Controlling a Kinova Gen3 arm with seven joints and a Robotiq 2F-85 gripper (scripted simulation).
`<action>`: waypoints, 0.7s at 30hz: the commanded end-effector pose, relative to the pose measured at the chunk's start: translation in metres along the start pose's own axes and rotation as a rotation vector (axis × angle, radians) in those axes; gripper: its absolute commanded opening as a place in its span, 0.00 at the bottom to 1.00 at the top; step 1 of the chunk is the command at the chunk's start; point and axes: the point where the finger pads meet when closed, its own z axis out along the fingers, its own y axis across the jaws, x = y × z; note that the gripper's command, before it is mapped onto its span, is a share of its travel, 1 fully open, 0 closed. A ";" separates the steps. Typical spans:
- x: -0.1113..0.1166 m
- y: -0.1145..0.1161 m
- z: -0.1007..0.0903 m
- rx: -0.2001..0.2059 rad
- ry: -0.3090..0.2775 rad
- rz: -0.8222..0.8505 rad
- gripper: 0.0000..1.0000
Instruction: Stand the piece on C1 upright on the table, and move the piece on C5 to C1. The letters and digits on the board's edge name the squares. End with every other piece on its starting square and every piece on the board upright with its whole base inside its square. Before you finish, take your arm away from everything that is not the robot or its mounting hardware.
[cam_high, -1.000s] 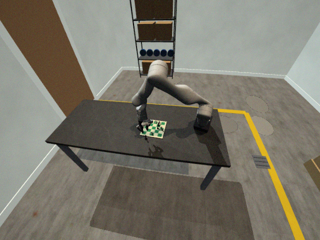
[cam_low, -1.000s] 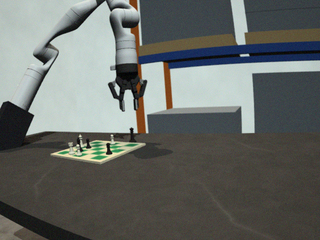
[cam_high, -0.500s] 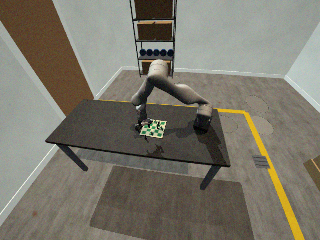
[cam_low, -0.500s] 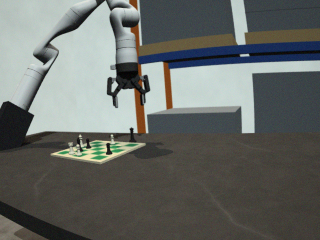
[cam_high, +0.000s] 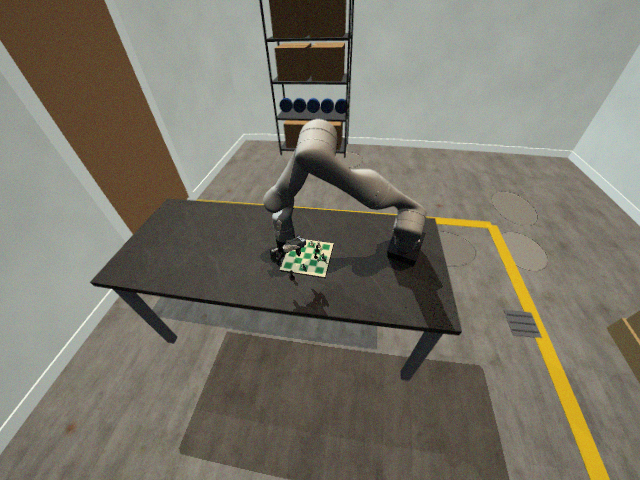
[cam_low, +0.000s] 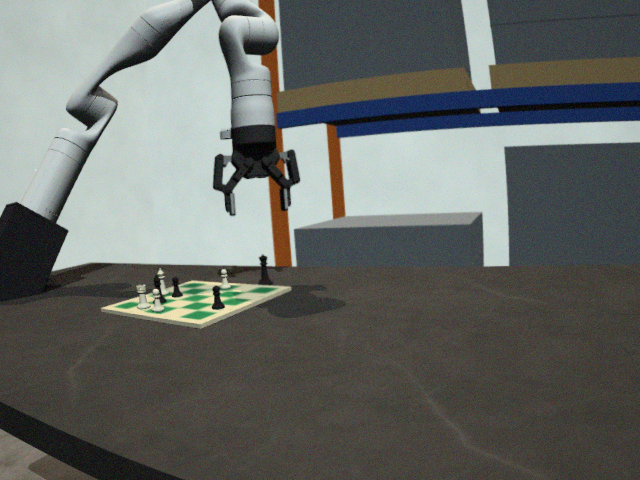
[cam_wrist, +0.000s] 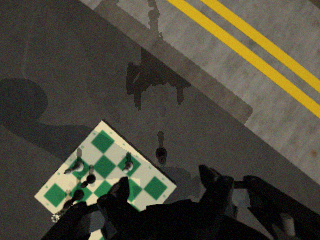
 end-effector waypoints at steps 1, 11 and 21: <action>-0.001 -0.002 -0.001 0.000 -0.002 -0.005 1.00; -0.005 -0.015 0.001 0.006 -0.003 -0.073 1.00; -0.011 -0.045 0.003 0.017 -0.003 -0.232 1.00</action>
